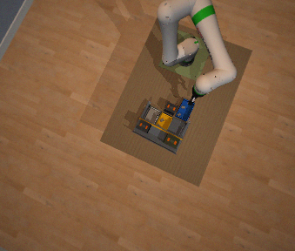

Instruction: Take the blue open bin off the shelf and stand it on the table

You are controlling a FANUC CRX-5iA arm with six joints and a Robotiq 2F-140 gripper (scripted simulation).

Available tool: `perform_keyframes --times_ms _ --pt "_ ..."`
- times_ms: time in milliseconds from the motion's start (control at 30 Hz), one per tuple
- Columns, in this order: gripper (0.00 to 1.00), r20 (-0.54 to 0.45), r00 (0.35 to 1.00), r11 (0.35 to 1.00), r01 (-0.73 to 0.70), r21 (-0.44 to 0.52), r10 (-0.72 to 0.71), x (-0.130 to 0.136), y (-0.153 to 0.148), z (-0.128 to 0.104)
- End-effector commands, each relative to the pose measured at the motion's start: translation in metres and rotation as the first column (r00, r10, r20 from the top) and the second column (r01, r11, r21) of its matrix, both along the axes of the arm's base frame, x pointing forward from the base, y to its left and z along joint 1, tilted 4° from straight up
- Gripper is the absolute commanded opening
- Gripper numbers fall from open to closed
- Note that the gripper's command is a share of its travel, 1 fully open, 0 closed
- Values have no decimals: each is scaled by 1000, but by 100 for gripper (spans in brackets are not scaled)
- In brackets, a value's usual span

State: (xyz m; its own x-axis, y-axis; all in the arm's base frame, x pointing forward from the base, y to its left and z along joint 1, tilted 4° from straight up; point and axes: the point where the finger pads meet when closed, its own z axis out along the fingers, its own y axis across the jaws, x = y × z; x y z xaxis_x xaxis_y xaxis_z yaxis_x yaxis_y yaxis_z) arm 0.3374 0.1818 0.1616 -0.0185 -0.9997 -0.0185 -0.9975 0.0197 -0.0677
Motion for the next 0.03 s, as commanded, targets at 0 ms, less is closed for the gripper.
perform_keyframes --times_ms 0 --pt "57 0 1000 1000 0 0 0 0 0 0"
